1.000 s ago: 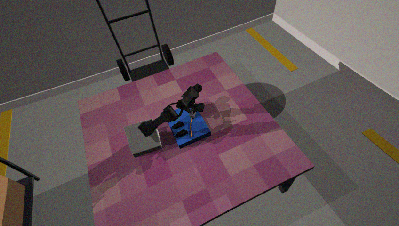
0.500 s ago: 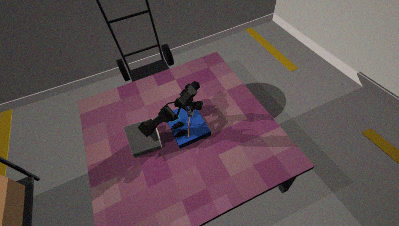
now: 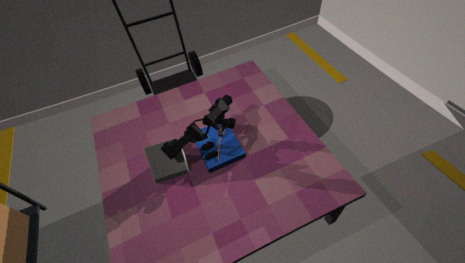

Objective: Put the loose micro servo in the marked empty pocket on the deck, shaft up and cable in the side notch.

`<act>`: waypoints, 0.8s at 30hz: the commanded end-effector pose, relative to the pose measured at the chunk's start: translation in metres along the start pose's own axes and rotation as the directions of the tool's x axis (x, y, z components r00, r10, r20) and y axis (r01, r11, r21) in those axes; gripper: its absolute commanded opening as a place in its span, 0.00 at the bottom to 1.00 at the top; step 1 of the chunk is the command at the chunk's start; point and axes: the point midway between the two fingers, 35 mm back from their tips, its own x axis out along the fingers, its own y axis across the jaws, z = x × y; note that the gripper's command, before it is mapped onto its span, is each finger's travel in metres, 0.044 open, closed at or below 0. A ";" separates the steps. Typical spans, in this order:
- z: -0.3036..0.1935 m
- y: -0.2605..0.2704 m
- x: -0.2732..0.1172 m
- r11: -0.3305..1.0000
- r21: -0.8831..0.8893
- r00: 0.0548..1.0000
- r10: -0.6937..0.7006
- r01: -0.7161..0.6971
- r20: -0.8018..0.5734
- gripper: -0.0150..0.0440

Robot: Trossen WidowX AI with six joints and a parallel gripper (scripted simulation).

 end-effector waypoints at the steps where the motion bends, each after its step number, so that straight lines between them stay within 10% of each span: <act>1: -0.001 0.001 -0.003 1.000 0.009 1.000 -0.003 0.003 0.011 0.25; 24: -0.008 0.005 -0.003 1.000 0.008 1.000 -0.003 0.003 0.010 0.25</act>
